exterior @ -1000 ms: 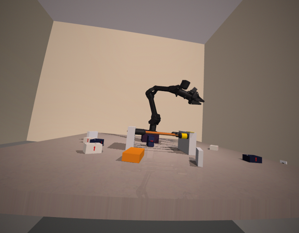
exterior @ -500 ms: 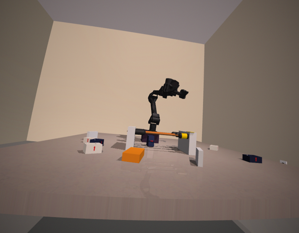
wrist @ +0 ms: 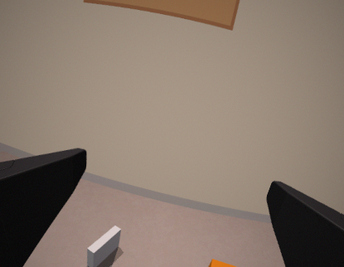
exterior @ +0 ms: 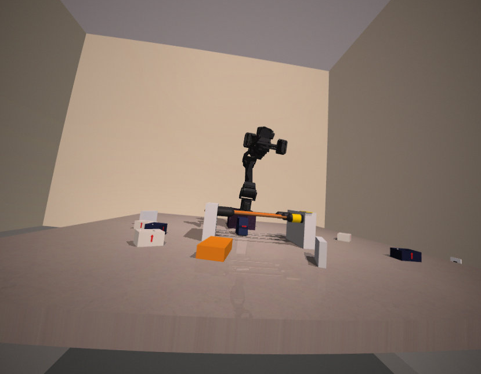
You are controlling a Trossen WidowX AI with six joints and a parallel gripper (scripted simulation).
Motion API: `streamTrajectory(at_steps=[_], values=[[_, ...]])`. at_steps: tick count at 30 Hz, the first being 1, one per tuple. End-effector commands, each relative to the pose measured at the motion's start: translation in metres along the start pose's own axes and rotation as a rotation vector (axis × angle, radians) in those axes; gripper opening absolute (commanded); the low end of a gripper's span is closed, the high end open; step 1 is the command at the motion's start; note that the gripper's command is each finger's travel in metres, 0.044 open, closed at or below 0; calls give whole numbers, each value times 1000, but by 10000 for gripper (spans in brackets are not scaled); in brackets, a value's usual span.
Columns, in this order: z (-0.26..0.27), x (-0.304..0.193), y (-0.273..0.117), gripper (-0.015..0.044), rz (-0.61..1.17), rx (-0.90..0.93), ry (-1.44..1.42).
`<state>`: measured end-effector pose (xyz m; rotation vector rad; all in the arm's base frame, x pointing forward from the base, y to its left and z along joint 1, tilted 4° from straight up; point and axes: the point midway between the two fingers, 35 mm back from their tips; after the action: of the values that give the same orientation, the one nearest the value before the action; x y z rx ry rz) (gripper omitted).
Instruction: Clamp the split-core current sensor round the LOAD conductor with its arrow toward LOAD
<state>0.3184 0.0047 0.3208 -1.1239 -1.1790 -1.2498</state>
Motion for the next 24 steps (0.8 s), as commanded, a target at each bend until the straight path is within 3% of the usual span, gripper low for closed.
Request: streamTrajectory(at_steps=[1, 9, 19, 24], values=[[12, -20, 21, 440, 156, 29, 5], [72, -102, 55, 440, 712, 165, -51], [115, -159, 47, 440, 1114, 248, -137], [117, -161, 46, 440, 1128, 251, -141]])
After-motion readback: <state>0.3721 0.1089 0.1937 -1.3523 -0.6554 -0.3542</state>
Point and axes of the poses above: the point midway between the two fingers, 35 mm back from their tips, its own y axis out along the fingers, its own z axis across the jaws, x = y × z, and after that the axes turned 5 degrees about y, right-handed
